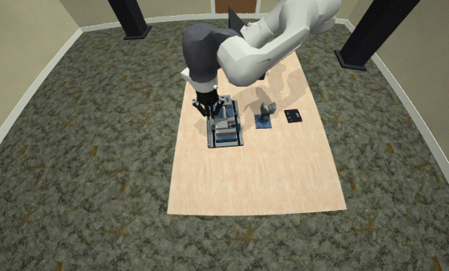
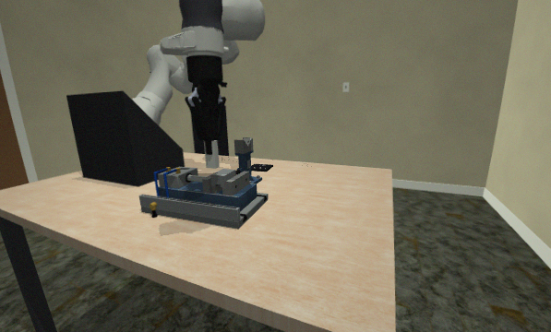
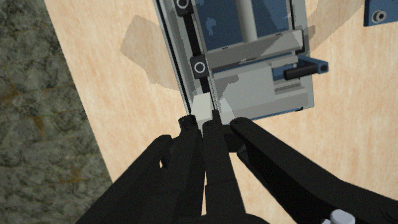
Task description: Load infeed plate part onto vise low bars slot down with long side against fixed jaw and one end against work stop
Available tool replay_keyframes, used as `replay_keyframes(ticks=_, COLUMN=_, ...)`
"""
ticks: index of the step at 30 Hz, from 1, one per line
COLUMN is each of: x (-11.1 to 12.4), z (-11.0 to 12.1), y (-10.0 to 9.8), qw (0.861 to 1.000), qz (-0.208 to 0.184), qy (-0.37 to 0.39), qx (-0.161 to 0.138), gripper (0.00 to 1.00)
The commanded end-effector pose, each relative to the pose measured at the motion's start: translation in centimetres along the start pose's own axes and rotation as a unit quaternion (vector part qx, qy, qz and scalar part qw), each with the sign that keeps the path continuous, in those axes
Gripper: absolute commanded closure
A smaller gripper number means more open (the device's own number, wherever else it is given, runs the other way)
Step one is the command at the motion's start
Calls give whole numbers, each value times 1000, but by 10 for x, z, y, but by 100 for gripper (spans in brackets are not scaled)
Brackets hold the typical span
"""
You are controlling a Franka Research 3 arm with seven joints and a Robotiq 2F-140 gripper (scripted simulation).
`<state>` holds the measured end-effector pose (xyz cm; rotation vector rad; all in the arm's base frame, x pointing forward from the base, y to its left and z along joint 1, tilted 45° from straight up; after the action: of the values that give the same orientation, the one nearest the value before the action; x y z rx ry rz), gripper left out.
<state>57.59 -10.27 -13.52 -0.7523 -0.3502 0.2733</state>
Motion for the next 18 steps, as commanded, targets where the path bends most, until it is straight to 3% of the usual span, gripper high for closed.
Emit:
replay_keyframes(ticks=1, x=0, z=-1, y=6, qw=1000, qz=-1, qy=-1, qx=-2, gripper=100)
replay_keyframes(ticks=18, x=0, z=-1, y=19, qw=1000, qz=-1, qy=-1, qx=-2, gripper=100)
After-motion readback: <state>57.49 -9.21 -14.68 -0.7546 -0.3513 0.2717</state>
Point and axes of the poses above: the point where the finger pads meet when closed, its own y axis out along the fingers, its own z axis across the jaws, x = y × z, the point moved 8 cm from there along -y, back along the fingers, and after that the axes turned 14 degrees about -y, right-handed, at the moved point
